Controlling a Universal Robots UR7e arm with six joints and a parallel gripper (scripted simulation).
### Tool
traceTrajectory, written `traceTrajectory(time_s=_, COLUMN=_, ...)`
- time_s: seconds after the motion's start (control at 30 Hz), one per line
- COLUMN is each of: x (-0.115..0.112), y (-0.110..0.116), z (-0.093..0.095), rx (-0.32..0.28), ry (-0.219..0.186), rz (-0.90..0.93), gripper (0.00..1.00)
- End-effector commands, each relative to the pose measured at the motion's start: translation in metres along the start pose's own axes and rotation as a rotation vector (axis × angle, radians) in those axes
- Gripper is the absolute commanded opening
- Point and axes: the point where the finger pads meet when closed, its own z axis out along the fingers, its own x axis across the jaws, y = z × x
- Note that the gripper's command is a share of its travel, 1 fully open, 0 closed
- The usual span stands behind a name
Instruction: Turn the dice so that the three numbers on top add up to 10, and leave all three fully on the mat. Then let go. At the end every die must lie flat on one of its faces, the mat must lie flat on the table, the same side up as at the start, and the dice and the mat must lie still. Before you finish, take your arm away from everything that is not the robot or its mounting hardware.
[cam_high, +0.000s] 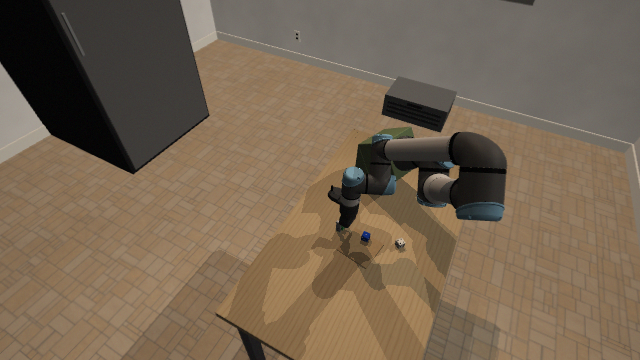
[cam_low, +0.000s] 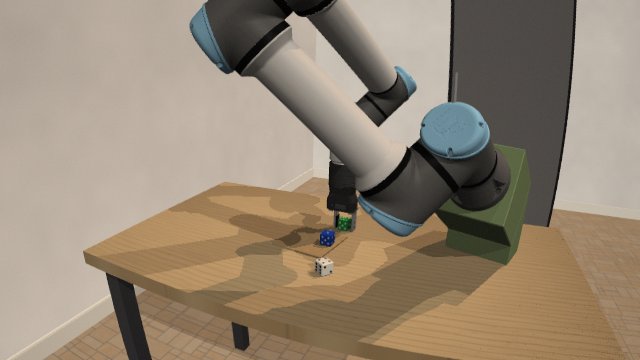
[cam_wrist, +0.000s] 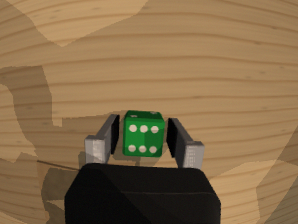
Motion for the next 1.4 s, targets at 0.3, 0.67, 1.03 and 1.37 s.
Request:
traceTrajectory(time_s=0.3, x=-0.0003, y=-0.0002, z=-0.0003, rx=0.001, ry=-0.001, rz=0.0, gripper=0.57)
traceTrajectory(time_s=0.67, x=-0.0003, y=-0.0002, z=-0.0003, rx=0.001, ry=-0.001, rz=0.0, gripper=0.57)
traceTrajectory(time_s=1.03, x=-0.0003, y=-0.0002, z=-0.0003, rx=0.001, ry=-0.001, rz=0.0, gripper=0.57)
traceTrajectory(time_s=1.37, x=-0.0003, y=-0.0003, z=-0.0046, rx=0.001, ry=-0.001, rz=0.0, gripper=0.57)
